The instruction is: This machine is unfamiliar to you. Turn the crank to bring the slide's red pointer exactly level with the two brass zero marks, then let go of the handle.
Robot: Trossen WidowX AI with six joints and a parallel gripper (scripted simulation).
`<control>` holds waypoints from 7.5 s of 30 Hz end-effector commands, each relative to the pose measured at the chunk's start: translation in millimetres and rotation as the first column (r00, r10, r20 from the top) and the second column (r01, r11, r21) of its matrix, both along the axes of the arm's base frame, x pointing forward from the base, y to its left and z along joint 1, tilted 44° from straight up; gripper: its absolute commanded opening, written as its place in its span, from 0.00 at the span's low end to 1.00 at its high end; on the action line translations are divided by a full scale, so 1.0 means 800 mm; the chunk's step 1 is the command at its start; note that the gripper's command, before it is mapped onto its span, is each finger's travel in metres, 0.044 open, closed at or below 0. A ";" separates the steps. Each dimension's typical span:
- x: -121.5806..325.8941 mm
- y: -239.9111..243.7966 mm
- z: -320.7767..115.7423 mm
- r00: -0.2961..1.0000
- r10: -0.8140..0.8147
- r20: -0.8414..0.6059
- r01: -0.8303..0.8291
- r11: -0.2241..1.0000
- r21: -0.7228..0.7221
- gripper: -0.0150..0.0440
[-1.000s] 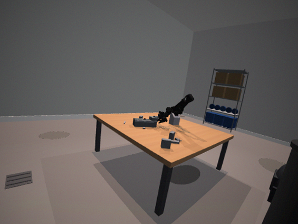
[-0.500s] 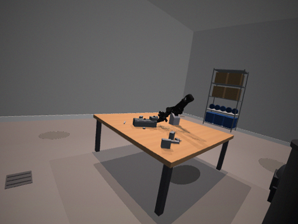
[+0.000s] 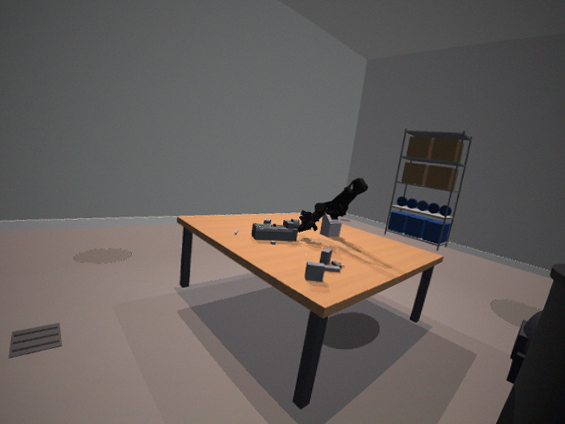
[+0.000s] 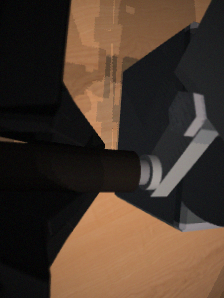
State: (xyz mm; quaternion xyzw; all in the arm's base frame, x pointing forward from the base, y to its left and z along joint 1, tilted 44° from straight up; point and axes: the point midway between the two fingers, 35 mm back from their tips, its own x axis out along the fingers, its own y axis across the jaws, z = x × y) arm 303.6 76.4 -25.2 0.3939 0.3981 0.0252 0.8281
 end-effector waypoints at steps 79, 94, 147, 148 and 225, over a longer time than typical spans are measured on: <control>0.000 -0.038 0.038 1.000 -0.002 0.002 0.002 1.000 -0.003 0.25; 0.000 -0.038 0.037 1.000 -0.004 -0.001 0.004 1.000 -0.003 0.25; 0.030 -0.139 0.136 1.000 0.019 0.022 -0.019 1.000 -0.007 1.00; 0.037 -0.140 0.137 0.999 0.025 0.028 -0.025 1.000 -0.007 1.00; 0.093 -0.156 0.136 0.993 0.087 0.083 -0.087 0.996 -0.010 1.00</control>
